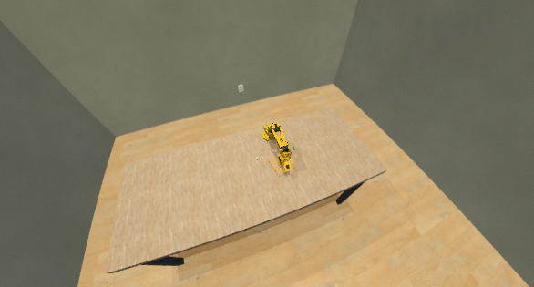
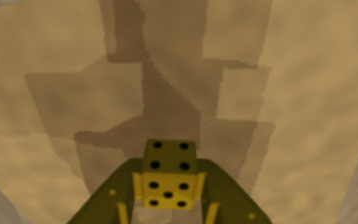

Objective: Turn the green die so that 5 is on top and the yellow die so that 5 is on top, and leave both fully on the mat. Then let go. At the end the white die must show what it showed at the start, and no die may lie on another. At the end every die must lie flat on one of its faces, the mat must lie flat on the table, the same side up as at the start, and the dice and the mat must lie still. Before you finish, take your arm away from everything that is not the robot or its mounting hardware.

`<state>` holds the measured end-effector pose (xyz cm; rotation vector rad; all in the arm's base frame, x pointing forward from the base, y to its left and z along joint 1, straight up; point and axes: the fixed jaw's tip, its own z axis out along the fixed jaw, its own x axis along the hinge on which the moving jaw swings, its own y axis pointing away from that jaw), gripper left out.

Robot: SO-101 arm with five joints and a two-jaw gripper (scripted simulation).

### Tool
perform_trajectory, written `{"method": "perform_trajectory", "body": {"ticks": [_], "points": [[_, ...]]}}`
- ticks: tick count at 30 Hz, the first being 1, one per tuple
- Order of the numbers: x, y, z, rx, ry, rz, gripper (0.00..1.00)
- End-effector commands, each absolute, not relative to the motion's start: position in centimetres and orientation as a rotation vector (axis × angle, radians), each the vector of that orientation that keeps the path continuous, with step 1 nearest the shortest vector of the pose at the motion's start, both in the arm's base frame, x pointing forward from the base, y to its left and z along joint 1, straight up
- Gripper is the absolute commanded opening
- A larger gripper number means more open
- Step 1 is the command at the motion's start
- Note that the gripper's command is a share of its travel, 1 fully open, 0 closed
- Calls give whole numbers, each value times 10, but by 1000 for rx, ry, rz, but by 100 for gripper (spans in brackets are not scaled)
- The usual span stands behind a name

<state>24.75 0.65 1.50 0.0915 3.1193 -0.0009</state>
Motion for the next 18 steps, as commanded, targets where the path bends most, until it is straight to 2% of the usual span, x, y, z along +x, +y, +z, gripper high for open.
{"method": "perform_trajectory", "body": {"ticks": [1, 8, 18], "points": [[251, 9, 19, 84, 3091, 3, 0], [251, 9, 19, 84, 3091, 3, 0], [251, 9, 19, 84, 3091, 3, 8]]}}
